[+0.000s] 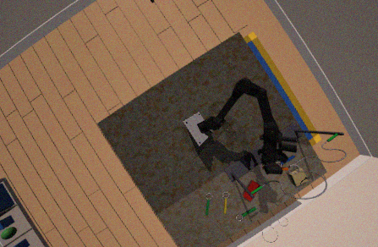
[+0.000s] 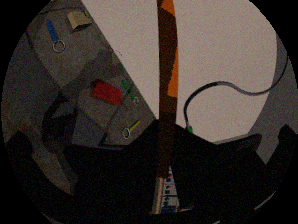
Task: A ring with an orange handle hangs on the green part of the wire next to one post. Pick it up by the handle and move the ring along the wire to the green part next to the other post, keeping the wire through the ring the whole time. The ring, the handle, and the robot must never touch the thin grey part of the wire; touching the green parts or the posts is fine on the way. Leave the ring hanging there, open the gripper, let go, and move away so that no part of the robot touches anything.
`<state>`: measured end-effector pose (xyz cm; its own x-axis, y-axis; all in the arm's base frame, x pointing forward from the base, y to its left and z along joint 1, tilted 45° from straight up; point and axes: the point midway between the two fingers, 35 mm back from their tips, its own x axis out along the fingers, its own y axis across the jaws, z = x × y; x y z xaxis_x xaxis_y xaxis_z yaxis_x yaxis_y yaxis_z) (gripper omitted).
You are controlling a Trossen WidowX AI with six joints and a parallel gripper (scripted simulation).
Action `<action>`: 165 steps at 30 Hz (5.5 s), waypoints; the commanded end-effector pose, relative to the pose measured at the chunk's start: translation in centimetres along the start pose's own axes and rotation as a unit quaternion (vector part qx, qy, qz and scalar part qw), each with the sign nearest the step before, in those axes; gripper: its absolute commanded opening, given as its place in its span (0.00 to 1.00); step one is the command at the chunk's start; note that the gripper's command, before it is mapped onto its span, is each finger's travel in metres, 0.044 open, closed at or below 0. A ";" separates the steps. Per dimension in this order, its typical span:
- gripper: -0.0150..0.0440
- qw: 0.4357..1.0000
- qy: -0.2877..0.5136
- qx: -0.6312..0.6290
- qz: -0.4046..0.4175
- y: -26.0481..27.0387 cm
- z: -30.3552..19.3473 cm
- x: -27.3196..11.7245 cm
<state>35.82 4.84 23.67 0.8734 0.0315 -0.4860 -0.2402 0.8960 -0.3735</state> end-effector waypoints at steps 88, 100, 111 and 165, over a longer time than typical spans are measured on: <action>0.00 0.948 0.033 -0.275 -0.160 -11.4 5.6 -4.7; 0.00 0.969 0.025 -0.213 -0.125 -11.1 5.4 -4.6; 0.00 0.983 0.018 -0.155 -0.092 -10.8 5.3 -4.4; 0.00 0.988 -0.019 0.135 0.071 -9.1 5.2 -4.0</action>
<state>36.58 -1.23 33.18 0.8594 0.1562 -0.4869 -0.2432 0.9624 -0.1206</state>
